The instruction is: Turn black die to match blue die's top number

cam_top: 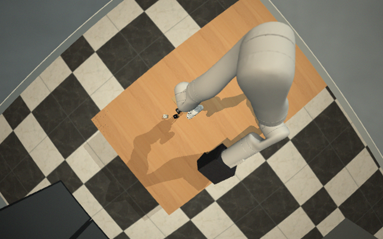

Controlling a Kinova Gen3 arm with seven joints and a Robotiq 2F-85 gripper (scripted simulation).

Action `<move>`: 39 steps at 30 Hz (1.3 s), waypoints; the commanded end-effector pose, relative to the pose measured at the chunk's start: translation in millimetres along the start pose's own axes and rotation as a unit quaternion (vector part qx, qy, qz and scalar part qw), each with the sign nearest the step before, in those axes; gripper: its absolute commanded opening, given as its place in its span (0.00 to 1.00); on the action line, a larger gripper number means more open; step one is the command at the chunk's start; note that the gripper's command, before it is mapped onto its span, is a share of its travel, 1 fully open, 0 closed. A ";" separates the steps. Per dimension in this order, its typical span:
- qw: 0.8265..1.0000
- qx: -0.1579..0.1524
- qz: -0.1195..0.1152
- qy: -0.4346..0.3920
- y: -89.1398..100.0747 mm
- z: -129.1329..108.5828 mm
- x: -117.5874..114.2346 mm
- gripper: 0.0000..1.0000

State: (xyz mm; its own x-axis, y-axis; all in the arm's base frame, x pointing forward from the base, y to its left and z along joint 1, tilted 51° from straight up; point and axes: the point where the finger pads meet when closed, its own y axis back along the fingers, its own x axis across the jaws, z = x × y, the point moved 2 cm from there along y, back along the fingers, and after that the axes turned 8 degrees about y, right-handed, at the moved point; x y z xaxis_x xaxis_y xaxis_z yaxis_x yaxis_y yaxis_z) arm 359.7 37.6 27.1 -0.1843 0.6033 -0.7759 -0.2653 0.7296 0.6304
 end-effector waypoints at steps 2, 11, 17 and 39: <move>1.000 -0.001 0.001 0.002 1.3 -0.8 0.3 1.00; 1.000 -0.001 0.001 0.002 1.3 -0.8 0.3 1.00; 1.000 -0.001 0.001 0.002 0.6 -0.8 0.3 1.00; 1.000 -0.001 0.001 0.002 -84.5 -0.1 0.5 1.00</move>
State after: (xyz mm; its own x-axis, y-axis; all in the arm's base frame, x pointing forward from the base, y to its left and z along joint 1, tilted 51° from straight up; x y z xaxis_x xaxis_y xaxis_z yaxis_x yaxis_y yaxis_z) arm 383.8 -6.7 -19.2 -0.1886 0.6211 -0.7607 -0.2833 0.7073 0.6477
